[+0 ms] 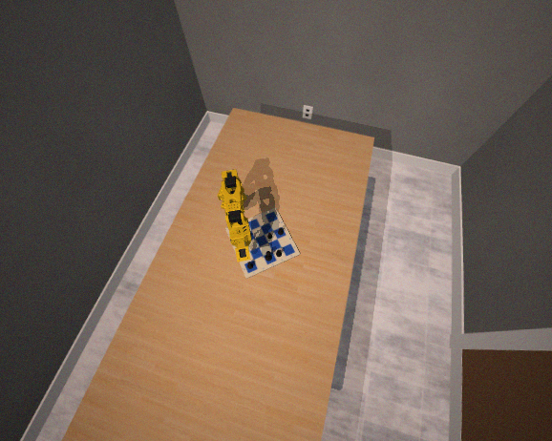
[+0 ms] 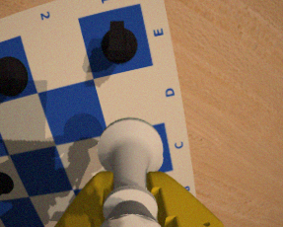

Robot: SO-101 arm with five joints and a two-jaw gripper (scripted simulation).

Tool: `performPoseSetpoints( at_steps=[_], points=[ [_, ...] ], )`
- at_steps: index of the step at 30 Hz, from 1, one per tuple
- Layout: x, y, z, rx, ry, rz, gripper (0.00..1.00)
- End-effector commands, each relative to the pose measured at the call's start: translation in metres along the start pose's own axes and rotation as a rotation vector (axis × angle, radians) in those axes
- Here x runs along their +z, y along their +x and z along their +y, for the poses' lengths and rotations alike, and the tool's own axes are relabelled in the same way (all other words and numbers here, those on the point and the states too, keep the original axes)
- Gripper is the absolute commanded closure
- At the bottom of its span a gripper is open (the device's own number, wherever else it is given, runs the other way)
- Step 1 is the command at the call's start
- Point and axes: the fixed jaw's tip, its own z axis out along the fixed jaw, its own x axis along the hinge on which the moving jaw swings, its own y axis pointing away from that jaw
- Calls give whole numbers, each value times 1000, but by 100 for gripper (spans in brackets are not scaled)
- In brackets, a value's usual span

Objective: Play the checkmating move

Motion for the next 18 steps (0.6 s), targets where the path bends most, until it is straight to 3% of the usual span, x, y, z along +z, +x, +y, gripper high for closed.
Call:
performPoseSetpoints(
  at_steps=[1, 12, 18],
  points=[
    [-7, -3, -1, -1, 1, -13, 100],
    [-8, -2, 0, -6, -1, -13, 100],
    [-9, 3, 17, -76, -21, -13, 100]
  ],
)
